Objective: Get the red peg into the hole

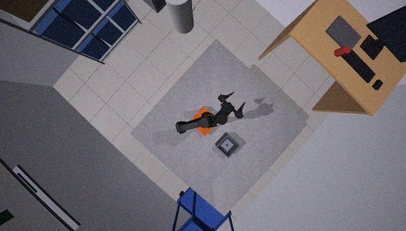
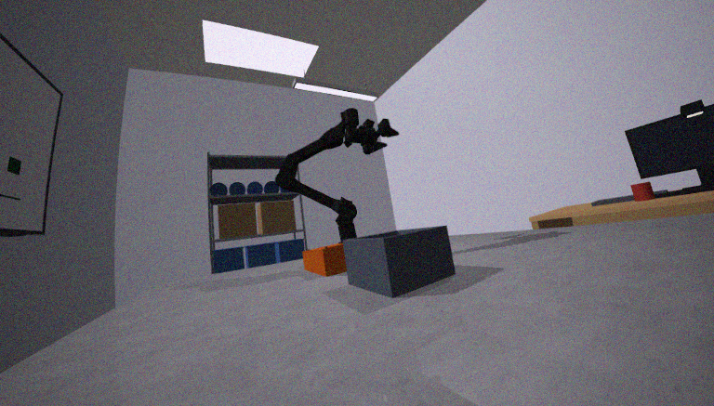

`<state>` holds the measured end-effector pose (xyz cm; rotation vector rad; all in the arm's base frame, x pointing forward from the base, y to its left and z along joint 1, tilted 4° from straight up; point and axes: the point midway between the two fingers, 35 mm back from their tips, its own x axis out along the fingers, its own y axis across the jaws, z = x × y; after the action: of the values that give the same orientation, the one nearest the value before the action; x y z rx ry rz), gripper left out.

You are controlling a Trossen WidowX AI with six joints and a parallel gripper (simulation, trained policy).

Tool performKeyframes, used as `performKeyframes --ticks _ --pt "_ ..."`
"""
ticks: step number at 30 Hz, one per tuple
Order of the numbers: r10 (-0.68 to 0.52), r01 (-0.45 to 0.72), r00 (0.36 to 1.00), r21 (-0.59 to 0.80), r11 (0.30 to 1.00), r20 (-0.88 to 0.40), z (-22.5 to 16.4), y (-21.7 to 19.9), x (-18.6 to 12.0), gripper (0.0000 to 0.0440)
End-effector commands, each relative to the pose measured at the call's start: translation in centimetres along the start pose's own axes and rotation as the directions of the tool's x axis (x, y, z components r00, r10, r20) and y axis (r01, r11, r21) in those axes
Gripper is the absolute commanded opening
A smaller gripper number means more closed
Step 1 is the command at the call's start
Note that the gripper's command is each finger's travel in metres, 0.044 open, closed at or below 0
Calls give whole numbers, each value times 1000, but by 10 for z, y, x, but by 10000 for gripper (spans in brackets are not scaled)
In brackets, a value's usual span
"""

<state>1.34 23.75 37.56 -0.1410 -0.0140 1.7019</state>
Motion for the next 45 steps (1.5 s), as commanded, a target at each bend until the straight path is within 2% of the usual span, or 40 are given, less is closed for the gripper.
performKeyframes --ticks 1,11,21,33,45 --pt "-46 50 997 73 996 -55 -16 -11 4 440" --pt "-181 249 954 298 921 -238 -66 -45 9 440" --pt "-272 464 865 466 753 -422 -117 -71 3 440" --pt "-310 693 713 564 450 -629 -176 -91 -15 440" --pt "-272 844 530 530 82 -803 -229 -97 -39 440"
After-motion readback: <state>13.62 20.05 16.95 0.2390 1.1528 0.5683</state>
